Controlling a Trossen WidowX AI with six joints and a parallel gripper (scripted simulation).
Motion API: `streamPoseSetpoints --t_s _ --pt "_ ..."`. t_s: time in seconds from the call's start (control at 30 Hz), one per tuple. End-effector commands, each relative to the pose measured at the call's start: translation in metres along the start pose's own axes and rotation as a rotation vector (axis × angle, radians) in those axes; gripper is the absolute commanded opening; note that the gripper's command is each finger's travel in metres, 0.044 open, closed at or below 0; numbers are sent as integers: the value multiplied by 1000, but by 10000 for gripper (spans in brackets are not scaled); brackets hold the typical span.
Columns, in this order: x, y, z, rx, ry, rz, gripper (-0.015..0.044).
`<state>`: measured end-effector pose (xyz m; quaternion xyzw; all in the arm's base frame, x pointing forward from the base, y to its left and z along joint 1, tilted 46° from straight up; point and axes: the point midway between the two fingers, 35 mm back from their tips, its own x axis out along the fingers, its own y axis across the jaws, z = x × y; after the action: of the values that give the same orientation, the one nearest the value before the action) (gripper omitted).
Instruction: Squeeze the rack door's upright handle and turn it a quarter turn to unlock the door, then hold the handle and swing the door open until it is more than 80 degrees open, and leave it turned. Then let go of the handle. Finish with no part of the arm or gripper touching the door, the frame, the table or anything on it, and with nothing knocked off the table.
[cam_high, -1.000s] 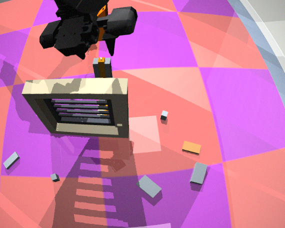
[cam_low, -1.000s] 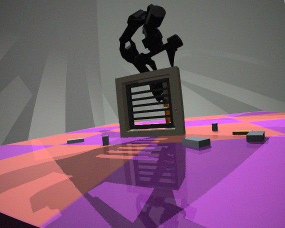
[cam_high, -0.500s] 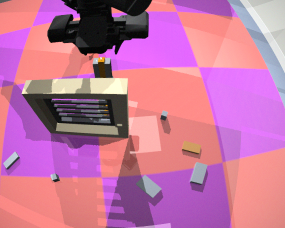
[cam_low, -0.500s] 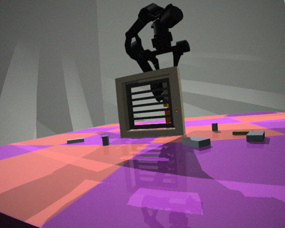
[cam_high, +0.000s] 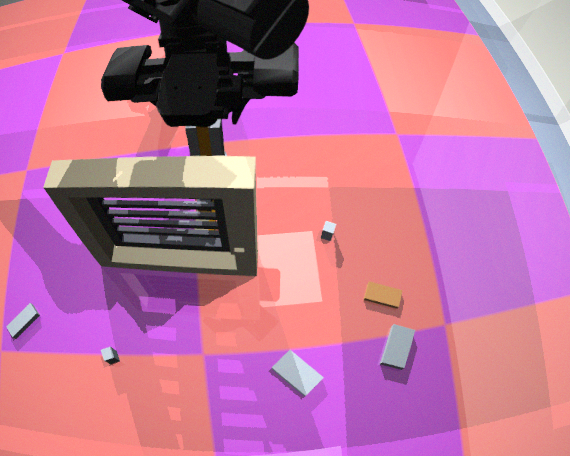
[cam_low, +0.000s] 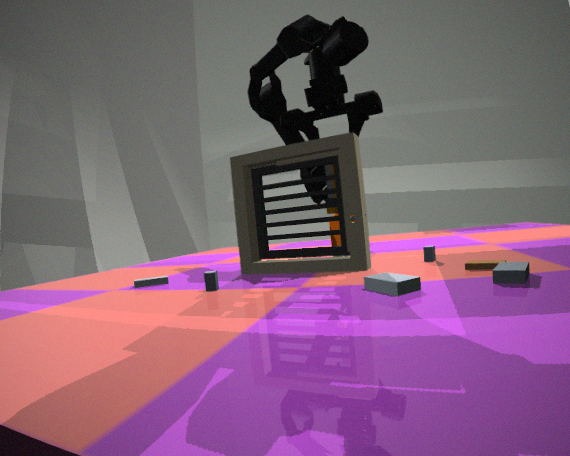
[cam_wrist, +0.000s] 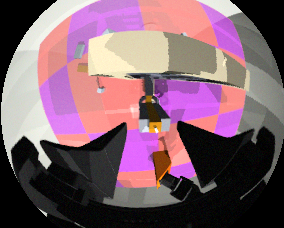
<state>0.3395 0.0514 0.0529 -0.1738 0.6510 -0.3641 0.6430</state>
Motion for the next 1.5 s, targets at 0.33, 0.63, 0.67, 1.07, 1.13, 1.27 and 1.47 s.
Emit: streamPoseSetpoints --t_s 0.33,0.63,0.67,1.07,1.13,1.27,1.47 --pt "23 -2 0 -5 -3 -5 298" --pt "38 -2 -1 -5 -4 -6 298" --pt "40 -2 -1 -5 -4 -6 298" --pt "47 -3 -1 -5 -4 -7 140" --pt "47 -3 -1 -5 -4 -7 107" --pt "47 -3 -1 -5 -4 -7 81" --pt "47 -3 -1 -5 -4 -7 41"
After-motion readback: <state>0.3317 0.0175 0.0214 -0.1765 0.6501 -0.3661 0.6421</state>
